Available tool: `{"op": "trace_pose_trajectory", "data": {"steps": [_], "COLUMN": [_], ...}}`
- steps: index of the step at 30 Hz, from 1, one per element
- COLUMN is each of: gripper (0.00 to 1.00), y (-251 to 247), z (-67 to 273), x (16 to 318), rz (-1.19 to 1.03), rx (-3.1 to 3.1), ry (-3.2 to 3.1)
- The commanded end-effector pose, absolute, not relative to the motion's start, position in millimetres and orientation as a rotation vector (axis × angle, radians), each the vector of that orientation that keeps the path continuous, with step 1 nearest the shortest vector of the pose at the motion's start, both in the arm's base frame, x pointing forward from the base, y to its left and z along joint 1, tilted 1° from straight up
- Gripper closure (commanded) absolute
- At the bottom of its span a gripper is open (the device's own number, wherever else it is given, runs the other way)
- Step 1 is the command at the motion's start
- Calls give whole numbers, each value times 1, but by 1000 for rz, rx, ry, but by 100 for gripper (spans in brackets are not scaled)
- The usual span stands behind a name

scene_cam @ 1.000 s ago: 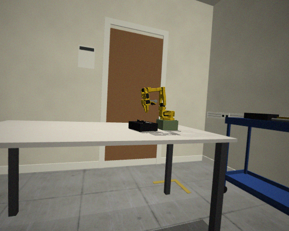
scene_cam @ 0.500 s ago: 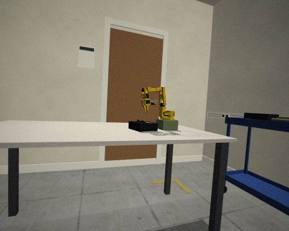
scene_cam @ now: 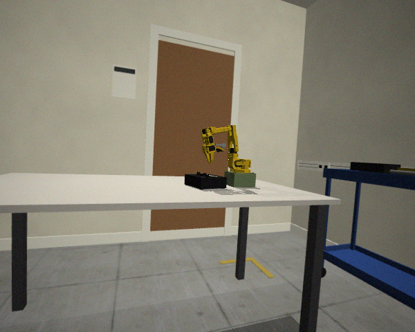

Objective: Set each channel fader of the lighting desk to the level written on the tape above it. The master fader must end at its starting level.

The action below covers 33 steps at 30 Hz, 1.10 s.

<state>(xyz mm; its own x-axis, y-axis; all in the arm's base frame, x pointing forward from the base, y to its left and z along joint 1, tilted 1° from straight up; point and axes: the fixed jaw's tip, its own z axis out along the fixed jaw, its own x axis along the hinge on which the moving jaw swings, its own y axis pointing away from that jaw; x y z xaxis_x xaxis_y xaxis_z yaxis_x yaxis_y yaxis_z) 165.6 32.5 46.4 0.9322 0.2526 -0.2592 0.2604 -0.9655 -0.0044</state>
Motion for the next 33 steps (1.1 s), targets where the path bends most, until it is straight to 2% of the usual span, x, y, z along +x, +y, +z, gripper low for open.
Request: {"op": "trace_pose_trajectory", "data": {"steps": [1, 33], "gripper": [100, 100], "y": [32, 32], "z": [42, 31], "x": [169, 173], "rz": [-400, -382], "rx": [3062, 3068], "ry": [398, 369]}}
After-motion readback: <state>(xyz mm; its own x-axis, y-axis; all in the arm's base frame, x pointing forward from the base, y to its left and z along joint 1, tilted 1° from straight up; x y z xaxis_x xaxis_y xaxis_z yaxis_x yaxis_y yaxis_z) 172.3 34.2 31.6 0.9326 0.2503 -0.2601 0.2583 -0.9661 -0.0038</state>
